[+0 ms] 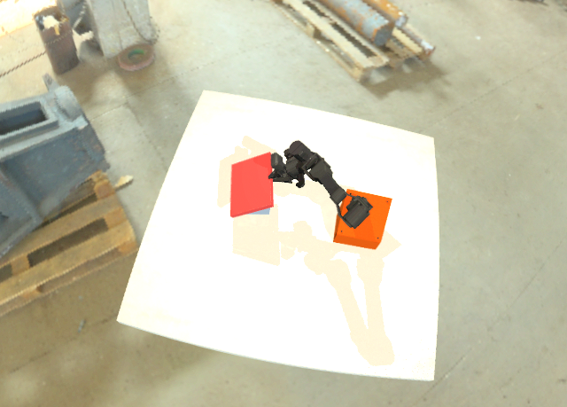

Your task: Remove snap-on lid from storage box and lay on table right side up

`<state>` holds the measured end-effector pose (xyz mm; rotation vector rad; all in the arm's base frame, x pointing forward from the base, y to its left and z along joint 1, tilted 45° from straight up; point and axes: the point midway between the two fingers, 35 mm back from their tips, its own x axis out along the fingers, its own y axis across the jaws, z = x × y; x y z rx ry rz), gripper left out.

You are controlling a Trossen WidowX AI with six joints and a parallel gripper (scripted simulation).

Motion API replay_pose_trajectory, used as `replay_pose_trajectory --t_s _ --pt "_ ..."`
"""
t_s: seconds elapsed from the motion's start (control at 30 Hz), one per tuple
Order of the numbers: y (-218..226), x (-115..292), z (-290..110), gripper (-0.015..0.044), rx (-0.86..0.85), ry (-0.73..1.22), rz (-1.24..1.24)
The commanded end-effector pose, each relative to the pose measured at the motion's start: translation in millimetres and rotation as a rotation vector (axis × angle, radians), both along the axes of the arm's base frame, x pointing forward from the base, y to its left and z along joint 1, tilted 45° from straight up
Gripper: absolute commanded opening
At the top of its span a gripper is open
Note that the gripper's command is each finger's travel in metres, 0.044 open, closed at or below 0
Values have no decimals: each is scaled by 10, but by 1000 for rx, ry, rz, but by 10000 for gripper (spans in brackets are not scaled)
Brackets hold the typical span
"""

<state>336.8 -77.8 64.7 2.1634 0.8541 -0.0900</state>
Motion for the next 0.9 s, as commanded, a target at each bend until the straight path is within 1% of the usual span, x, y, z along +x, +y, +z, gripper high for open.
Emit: replay_pose_trajectory --t_s 0.0,0.87 --pt "22 -15 75 0 -8 -8 -10" --pt "387 -151 421 0 -5 -6 -10"
